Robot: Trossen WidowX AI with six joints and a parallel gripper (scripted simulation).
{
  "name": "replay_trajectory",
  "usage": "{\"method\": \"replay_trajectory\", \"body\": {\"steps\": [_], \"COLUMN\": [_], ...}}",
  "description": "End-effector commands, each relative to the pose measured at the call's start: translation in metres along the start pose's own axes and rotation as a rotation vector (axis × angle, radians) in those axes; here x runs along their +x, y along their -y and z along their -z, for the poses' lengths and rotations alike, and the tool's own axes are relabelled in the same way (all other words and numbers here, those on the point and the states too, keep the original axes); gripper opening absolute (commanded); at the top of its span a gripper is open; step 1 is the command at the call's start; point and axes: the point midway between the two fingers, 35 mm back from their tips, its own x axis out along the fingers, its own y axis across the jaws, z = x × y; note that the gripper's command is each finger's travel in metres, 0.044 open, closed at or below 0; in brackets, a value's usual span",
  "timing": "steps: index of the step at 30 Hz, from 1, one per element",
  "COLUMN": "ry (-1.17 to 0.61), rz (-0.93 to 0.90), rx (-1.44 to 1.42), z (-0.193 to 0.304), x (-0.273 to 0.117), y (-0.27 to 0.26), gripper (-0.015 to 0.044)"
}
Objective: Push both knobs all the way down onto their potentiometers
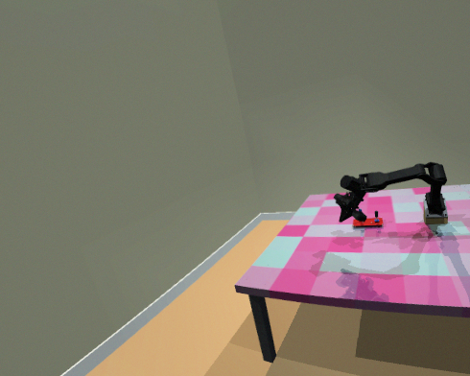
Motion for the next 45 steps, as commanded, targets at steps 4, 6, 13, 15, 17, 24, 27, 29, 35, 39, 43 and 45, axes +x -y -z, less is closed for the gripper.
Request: {"method": "replay_trajectory", "body": {"steps": [4,6,13,15,17,24,27,29,35,39,43,45], "ry": [-0.178,-0.225,-0.376,-0.415,-0.452,-0.563,-0.602,-0.625,-0.665,-0.665,-0.665,-0.665], "rz": [0.047,0.056,0.070,0.068,0.064,0.028,0.002,-0.017,-0.071,-0.071,-0.072,-0.072], "rx": [0.159,0.208,0.389,0.444,0.500,0.704,0.794,0.855,0.992,0.992,0.992,0.992], "z": [0.062,0.080,0.139,0.155,0.171,0.219,0.237,0.248,0.268,0.269,0.277,0.277], "x": [-0.003,-0.007,-0.026,-0.033,-0.040,-0.067,-0.079,-0.088,-0.106,-0.104,-0.090,-0.090], "y": [0.050,0.061,0.092,0.098,0.103,0.110,0.110,0.109,0.104,0.103,0.097,0.097], "gripper": [0.0000,0.0000,0.0000,0.0000,0.0000,0.0000,0.0000,0.0000,0.0000,0.0000,0.0000,0.0000]}}
